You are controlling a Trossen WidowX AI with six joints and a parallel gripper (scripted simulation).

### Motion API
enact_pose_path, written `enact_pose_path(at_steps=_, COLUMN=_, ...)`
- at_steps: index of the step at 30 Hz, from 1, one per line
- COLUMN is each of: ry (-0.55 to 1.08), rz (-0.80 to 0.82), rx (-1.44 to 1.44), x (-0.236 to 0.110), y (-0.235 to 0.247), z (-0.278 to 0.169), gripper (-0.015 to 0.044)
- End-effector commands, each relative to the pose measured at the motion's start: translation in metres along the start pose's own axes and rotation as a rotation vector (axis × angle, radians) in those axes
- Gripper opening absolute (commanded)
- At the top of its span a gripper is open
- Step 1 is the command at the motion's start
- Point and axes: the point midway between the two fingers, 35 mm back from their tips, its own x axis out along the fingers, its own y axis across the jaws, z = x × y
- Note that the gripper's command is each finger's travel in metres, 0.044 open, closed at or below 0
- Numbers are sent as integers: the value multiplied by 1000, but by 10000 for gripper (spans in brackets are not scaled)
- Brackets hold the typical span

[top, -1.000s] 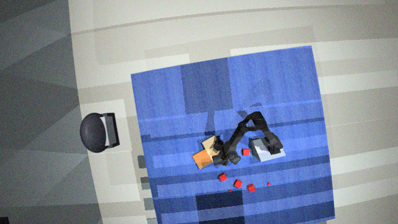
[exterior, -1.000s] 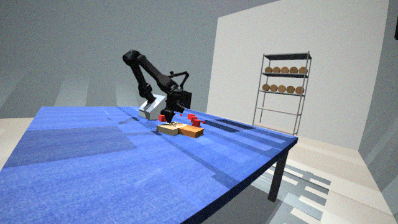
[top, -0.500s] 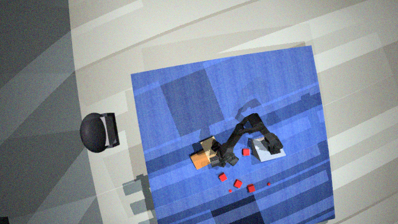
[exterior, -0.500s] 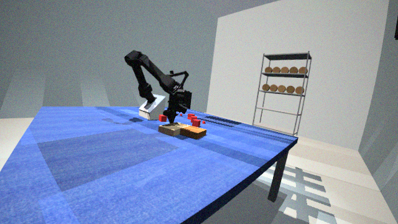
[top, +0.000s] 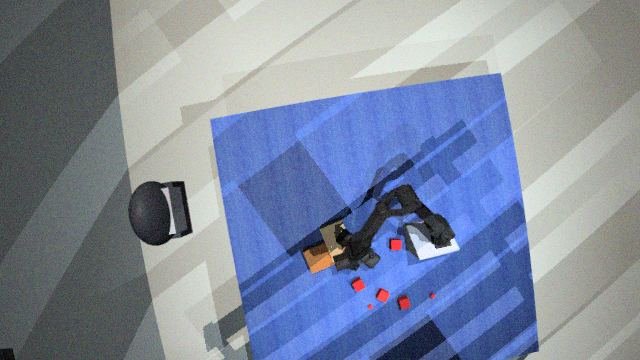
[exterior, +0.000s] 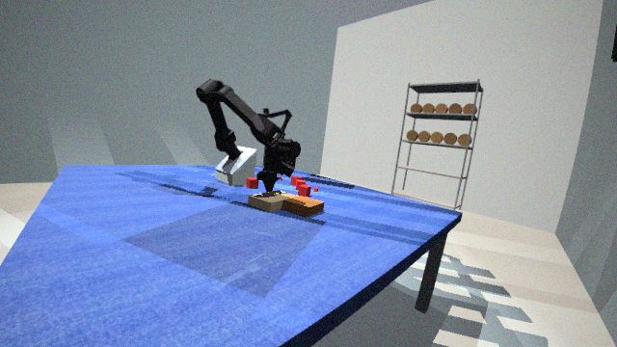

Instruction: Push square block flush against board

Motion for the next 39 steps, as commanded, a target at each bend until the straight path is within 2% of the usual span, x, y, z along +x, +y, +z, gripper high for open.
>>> enact_pose_path(at_steps=1, ry=-5, rz=0, rx=8, x=1, y=-2, z=2, gripper=0)
enact_pose_path(at_steps=32, ry=-1, rz=-1, rx=6, x=3, y=1, z=-47, gripper=0)
enact_pose_path(at_steps=34, ry=-1, rz=4, rx=7, x=-8, y=1, z=-41, gripper=0)
enact_pose_path(at_steps=37, ry=-3, rz=1, rx=7, x=-49, y=2, z=-42, gripper=0)
enact_pose_path(at_steps=39, ry=-3, rz=1, rx=7, x=-53, y=2, z=-42, gripper=0)
